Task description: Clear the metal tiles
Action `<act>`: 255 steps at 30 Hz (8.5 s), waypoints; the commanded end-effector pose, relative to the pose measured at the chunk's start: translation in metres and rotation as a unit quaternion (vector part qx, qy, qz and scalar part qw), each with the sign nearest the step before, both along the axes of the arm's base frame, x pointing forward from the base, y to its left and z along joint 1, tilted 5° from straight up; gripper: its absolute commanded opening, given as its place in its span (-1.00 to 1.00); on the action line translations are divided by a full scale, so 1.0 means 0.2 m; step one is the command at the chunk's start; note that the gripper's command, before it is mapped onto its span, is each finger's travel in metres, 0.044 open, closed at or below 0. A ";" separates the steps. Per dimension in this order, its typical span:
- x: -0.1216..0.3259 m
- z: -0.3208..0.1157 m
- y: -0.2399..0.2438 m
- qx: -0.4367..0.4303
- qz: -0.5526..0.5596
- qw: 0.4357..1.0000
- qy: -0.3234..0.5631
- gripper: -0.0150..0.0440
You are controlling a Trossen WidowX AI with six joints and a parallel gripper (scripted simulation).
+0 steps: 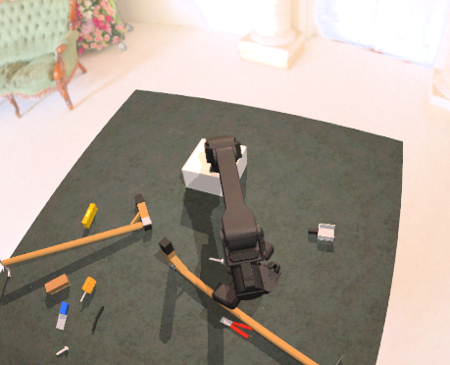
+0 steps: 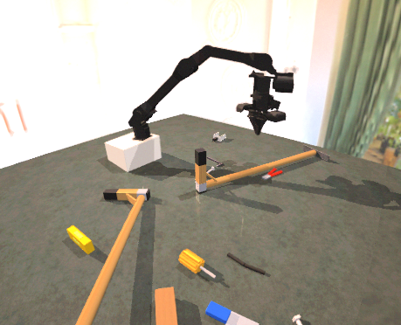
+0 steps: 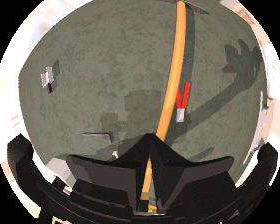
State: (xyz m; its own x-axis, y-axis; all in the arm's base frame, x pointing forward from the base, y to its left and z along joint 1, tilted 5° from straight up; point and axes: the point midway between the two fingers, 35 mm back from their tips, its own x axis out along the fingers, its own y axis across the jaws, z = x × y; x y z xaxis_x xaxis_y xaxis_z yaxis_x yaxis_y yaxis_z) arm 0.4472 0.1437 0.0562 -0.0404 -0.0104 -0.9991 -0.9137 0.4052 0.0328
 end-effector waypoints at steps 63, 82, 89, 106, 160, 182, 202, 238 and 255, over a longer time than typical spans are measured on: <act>-0.10 -0.56 0.04 -0.004 -0.070 0.998 -0.002 -0.49; -0.09 -0.65 0.02 -0.003 -0.074 0.997 -0.005 -0.49; -0.06 -0.65 0.00 -0.002 -0.074 0.997 -0.008 -0.49; 0.02 -0.65 -0.03 0.000 -0.074 0.997 -0.014 -0.49; 0.25 -0.64 -0.18 0.004 -0.074 0.997 -0.038 -0.49; 0.33 -0.65 -0.25 0.004 -0.074 0.996 -0.047 -0.49; 0.36 -0.56 -0.26 0.010 -0.074 0.996 -0.058 -0.49; 0.33 -0.08 -0.23 0.022 -0.147 0.985 -0.089 -0.49; 0.28 0.05 -0.16 0.038 -0.332 0.938 -0.091 -0.49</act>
State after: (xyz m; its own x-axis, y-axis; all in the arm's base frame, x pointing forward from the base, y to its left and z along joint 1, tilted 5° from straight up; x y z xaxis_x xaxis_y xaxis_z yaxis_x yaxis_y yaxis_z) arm 0.5067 0.1082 0.0575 0.1504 0.0255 -0.9883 -0.5192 0.8528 -0.0570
